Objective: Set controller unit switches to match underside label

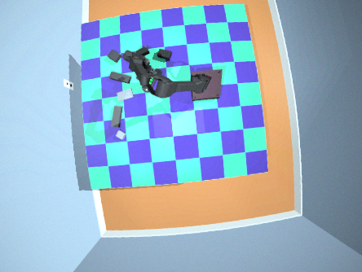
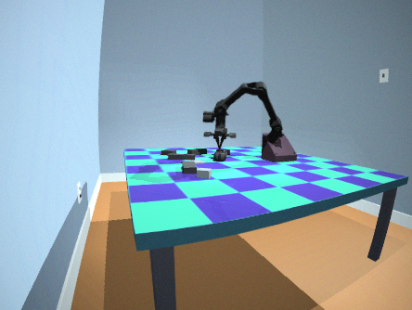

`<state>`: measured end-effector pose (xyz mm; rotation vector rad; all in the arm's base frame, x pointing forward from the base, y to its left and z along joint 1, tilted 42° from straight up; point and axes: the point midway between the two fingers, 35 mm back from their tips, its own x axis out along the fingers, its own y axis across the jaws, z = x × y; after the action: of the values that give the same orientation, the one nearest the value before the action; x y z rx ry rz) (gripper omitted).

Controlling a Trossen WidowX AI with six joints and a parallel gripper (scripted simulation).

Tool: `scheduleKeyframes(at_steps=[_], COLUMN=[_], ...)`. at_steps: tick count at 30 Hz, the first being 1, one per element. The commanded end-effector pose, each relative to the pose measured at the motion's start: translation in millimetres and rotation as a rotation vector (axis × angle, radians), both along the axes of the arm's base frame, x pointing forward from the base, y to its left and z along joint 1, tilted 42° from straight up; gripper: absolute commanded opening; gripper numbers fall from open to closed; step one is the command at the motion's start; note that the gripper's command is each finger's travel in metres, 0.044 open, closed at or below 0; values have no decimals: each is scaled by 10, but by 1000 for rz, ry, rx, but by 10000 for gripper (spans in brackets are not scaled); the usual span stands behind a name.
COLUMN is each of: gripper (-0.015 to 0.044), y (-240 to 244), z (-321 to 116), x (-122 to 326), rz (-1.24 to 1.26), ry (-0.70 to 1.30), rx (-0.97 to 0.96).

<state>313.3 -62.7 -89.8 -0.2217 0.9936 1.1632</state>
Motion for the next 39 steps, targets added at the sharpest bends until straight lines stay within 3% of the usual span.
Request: scheduleKeyframes(at_steps=[1, 22, 28, 39], gripper=[0, 0, 0, 0], y=[54, 115, -188, 26], z=[-52, -118, 214, 387], x=[0, 2, -18, -98], rz=[-5, -5, -5, -5], ry=[1, 1, 2, 3], rx=[5, 6, 4, 6])
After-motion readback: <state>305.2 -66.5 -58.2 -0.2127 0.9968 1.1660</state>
